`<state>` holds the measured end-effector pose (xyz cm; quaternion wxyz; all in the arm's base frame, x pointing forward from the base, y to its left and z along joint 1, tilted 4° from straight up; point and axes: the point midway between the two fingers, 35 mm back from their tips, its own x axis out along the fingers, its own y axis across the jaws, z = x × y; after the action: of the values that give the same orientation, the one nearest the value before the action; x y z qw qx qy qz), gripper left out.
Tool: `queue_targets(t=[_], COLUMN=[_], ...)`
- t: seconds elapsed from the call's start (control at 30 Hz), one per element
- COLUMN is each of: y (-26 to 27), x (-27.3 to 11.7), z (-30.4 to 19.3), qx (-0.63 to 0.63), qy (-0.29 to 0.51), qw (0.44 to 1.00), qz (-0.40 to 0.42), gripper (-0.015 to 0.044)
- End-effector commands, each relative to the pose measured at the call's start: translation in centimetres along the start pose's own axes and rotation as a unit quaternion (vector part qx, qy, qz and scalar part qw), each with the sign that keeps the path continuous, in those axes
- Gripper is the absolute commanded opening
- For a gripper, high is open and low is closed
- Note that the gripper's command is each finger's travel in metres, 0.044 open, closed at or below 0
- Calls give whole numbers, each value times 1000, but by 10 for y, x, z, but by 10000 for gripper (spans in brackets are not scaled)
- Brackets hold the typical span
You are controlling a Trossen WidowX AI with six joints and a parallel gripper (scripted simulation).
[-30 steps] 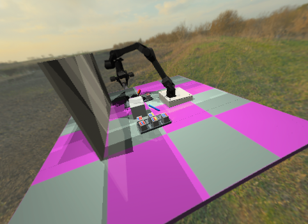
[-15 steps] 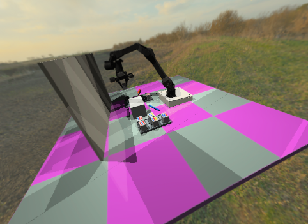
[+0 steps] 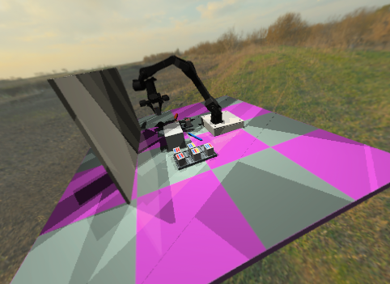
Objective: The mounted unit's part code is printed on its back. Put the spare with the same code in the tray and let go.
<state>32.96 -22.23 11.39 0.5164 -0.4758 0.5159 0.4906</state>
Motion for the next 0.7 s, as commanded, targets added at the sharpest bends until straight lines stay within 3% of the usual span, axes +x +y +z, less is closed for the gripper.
queue_targets(t=[0.0, 0.67], y=[0, -1], x=[5, 22], z=[0, -1], qx=[-3, -3], qy=[0, 0], qw=[1000, 1000], qz=[3, 3], gripper=[0, 0])
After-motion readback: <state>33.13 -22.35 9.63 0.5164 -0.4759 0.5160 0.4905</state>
